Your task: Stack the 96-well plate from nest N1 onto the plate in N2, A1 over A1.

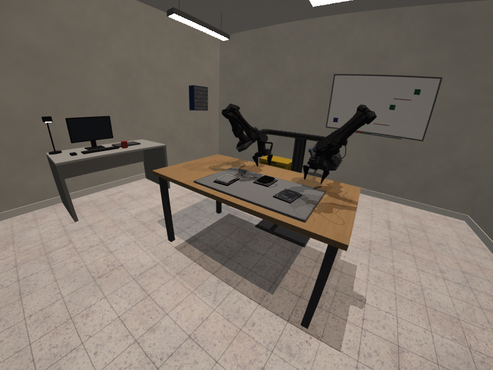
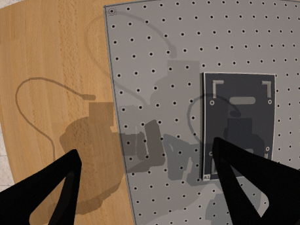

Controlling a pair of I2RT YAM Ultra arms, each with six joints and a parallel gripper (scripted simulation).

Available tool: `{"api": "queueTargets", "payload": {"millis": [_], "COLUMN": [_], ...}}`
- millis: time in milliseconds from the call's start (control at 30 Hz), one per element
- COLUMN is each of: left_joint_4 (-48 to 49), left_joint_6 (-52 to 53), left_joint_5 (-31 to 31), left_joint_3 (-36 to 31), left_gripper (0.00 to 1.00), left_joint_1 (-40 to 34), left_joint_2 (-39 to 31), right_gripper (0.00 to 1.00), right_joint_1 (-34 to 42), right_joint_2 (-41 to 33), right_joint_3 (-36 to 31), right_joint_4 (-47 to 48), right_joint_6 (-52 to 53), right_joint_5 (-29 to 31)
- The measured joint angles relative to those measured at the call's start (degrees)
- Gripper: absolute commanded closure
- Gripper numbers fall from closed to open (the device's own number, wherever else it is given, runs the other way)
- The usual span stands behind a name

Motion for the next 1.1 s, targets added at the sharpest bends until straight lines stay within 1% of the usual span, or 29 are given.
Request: {"api": "queueTargets", "payload": {"millis": [133,233,400,500,667,767,833,933,1100], "left_joint_4": [0.96,1.29,1.44,2.01,2.32,2.91,3.41,3.91,3.96], "left_joint_6": [6.75,10.47,14.51,15.78,17.38,17.9,18.08,18.25,18.34], "left_joint_5": [9.46,17.25,29.73,34.99,45.09,49.92,52.5,55.3,57.29], "left_joint_3": [-0.07,0.72,4.13,6.1,10.75,13.97,15.67,17.14,17.59], "left_gripper": [0.0,0.0,0.0,0.0,0.0,0.0,0.0,0.0,0.0], "left_joint_1": [7.87,13.84,25.05,29.79,42.56,49.13,51.58,53.13,53.53], "left_joint_2": [-7.61,-10.36,-10.38,-10.29,-6.93,-4.35,-2.82,-1.33,-0.57], "right_gripper": [0.0,0.0,0.0,0.0,0.0,0.0,0.0,0.0,0.0], "right_joint_1": [-0.17,-0.33,-0.33,-0.33,-0.33,-0.33,-0.33,-0.33,-0.33], "right_joint_2": [0.2,0.31,0.33,0.33,0.33,0.33,0.33,0.33,0.33], "right_joint_3": [0.0,0.0,0.0,0.0,0.0,0.0,0.0,0.0,0.0], "right_joint_4": [1.22,1.64,1.9,1.9,1.9,1.9,1.9,1.9,1.9], "right_joint_6": [-0.85,-1.16,-1.42,-1.49,-1.53,-1.53,-1.53,-1.53,-1.53], "right_joint_5": [-0.33,-0.42,-0.5,-0.52,-0.55,-0.55,-0.55,-0.55,-0.55]}}
